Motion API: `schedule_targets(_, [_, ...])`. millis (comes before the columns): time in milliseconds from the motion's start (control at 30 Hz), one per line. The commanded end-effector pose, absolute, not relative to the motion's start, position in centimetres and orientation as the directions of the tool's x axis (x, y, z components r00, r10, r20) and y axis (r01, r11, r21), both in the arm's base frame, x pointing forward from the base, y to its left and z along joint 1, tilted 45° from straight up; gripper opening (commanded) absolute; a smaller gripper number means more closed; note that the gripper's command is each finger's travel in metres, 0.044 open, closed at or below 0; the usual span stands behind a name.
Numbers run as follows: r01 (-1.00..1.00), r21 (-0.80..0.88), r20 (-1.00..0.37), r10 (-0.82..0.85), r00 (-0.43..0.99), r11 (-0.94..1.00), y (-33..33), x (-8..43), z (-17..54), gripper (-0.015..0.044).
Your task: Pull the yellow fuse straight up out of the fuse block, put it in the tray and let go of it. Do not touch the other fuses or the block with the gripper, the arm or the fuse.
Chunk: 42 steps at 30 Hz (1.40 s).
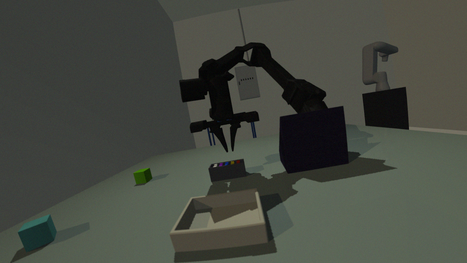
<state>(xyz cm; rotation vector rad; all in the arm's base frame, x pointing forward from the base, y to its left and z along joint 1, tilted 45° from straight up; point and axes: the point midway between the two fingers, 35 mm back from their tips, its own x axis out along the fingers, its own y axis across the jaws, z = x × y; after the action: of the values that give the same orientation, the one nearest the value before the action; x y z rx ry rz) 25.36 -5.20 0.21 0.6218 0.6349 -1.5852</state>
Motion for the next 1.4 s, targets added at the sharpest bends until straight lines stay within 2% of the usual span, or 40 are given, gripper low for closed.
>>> schedule_targets(0, [0.994,-0.045,-0.713,-0.694,-0.101,-0.098,-5.4,25.3,-0.1,0.0060])
schedule_targets(1367, [0.994,-0.044,-0.712,-0.695,-0.101,-0.098,-7.2,25.0,-2.0,0.0060])
